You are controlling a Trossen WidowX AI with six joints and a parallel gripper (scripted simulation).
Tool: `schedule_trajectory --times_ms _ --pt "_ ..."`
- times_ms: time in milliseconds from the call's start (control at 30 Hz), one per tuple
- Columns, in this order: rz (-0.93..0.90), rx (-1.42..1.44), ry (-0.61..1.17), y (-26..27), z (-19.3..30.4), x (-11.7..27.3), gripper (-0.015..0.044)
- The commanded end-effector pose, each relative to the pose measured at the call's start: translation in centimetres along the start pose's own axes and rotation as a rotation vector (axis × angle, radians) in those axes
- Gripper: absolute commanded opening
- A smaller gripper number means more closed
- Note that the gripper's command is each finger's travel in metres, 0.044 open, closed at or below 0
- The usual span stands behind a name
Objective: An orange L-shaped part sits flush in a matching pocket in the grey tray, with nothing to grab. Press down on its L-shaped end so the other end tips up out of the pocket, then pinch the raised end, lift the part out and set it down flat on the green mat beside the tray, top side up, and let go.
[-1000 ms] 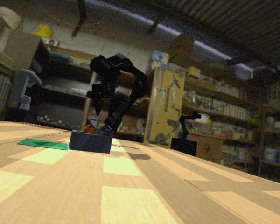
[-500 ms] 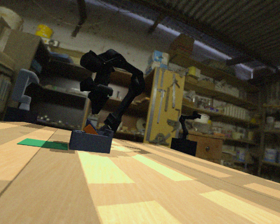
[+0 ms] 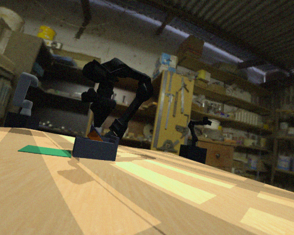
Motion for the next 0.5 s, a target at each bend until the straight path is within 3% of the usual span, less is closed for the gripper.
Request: schedule_trajectory --times_ms 0,467 --pt "-0.001 -0.007 0.006 -0.1 0.0 -0.7 0.0280" --pt "-0.002 -0.007 0.006 0.0 0.0 -3.0 0.0280"
Point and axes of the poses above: the point midway between the two fingers, 35 mm back from their tips, its own x axis back along the fingers, its own y axis across the jaws, z = x × y, the point moved 10 cm from there along x, back along the fingers, and after that the axes turned 1 degree about x, right-handed, at the moved point
